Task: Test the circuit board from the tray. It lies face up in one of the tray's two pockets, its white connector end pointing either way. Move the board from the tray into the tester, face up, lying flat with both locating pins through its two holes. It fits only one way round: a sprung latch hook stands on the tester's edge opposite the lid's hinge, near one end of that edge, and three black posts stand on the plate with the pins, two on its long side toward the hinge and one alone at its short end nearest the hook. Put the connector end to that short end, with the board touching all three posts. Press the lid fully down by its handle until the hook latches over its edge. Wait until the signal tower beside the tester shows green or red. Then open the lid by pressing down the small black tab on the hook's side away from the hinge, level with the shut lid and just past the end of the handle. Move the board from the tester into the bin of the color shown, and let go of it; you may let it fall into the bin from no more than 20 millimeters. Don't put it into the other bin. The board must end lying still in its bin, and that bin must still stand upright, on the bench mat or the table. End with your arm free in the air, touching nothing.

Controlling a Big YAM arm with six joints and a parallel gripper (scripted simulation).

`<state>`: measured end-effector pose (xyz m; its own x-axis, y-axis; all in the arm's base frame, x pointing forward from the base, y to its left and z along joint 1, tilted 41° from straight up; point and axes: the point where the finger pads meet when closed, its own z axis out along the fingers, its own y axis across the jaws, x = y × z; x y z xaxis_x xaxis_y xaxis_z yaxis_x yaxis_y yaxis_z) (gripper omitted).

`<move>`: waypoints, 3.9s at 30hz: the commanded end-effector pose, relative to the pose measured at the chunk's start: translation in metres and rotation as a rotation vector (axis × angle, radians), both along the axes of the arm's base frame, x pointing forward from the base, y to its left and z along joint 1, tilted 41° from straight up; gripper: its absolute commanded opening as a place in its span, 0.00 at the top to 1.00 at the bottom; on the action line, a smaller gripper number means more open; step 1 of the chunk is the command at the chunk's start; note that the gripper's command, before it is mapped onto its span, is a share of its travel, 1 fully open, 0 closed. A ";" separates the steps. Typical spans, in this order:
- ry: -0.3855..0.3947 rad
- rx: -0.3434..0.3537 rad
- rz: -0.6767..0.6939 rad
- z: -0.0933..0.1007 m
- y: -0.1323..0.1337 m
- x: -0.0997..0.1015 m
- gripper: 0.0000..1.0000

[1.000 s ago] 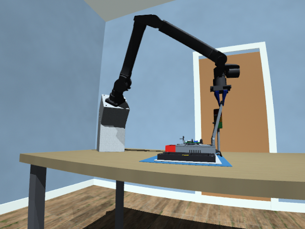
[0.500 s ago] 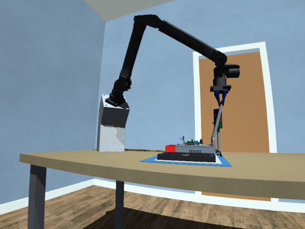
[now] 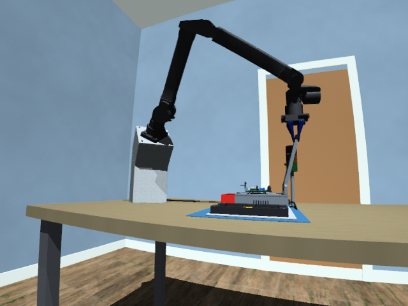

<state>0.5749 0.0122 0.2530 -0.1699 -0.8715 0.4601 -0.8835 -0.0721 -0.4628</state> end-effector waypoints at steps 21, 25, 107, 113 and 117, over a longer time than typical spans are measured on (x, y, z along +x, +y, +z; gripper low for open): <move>-0.030 0.013 0.016 0.013 0.013 -0.017 1.00; -0.027 0.011 0.017 0.011 0.013 -0.021 1.00; 0.004 0.002 0.001 -0.147 -0.050 -0.141 1.00; 0.005 0.001 0.001 -0.167 -0.060 -0.145 1.00; 0.005 0.001 0.001 -0.176 -0.065 -0.145 1.00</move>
<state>0.4299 -0.0433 0.0932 -0.1712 -0.8736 0.4555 -0.8736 -0.0791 -0.4801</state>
